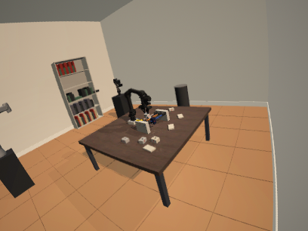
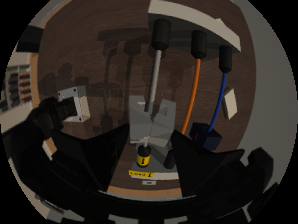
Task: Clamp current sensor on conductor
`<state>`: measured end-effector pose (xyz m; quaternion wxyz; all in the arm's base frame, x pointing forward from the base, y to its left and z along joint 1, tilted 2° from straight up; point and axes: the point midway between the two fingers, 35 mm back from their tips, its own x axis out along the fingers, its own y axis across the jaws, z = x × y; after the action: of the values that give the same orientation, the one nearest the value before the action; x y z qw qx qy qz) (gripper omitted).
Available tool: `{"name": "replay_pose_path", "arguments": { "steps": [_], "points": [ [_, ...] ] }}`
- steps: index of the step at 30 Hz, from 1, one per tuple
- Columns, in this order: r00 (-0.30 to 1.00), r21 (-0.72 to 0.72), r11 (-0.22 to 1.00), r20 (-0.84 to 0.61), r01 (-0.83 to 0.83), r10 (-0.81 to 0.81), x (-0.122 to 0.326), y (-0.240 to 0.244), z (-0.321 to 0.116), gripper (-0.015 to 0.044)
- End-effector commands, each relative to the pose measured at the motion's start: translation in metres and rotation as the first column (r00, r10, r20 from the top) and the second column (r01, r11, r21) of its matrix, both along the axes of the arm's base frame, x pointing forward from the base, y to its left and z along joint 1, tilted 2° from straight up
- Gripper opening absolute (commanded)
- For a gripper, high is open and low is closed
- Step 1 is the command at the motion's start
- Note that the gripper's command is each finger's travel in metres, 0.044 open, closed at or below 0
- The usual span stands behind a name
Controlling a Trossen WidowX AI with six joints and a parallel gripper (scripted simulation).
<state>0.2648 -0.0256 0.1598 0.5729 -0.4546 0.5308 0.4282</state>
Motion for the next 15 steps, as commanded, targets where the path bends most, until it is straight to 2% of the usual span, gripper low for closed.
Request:
{"name": "replay_pose_path", "arguments": {
  "steps": [1, 15],
  "points": [
    [1.0, -0.001, 1.0, -0.001, -0.005, 0.005, 0.0, 0.0, -0.007, 0.0],
    [1.0, 0.0, 1.0, 0.0, -0.001, 0.001, 0.0, 0.0, -0.019, 0.0]
  ]
}}
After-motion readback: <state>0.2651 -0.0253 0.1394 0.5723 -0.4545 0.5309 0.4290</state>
